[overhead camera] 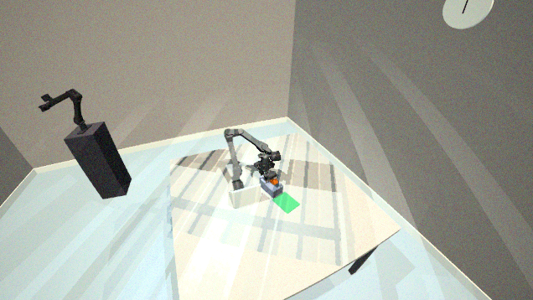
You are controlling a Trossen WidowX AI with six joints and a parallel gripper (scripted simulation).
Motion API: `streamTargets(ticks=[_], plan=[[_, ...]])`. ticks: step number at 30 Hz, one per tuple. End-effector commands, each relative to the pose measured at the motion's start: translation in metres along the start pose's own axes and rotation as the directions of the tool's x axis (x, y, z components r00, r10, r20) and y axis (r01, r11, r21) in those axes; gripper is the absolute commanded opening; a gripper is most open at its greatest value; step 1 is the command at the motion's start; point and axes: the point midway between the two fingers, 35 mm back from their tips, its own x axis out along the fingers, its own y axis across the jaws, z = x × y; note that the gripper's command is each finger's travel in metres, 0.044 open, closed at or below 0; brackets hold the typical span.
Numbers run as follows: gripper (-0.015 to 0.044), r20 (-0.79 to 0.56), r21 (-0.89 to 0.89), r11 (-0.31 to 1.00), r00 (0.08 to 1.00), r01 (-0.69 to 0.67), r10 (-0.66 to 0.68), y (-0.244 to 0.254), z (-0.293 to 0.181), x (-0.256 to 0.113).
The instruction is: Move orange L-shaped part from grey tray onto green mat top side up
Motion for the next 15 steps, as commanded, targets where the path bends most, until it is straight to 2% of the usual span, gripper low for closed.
streamTargets(ticks=[1, 4, 10, 15], plan=[[0.018, 0.002, -0.007, 1.0, 1.0, 0.007, -0.007, 0.001, 0.002, -0.005], [0.018, 0.001, -0.006, 1.0, 1.0, 0.015, -0.015, -0.003, 0.004, -0.023], [0.018, -0.001, -0.005, 1.0, 1.0, 0.012, -0.012, -0.011, 0.002, -0.094], [0.018, -0.001, -0.005, 1.0, 1.0, 0.01, -0.01, -0.011, 0.001, -0.1]])
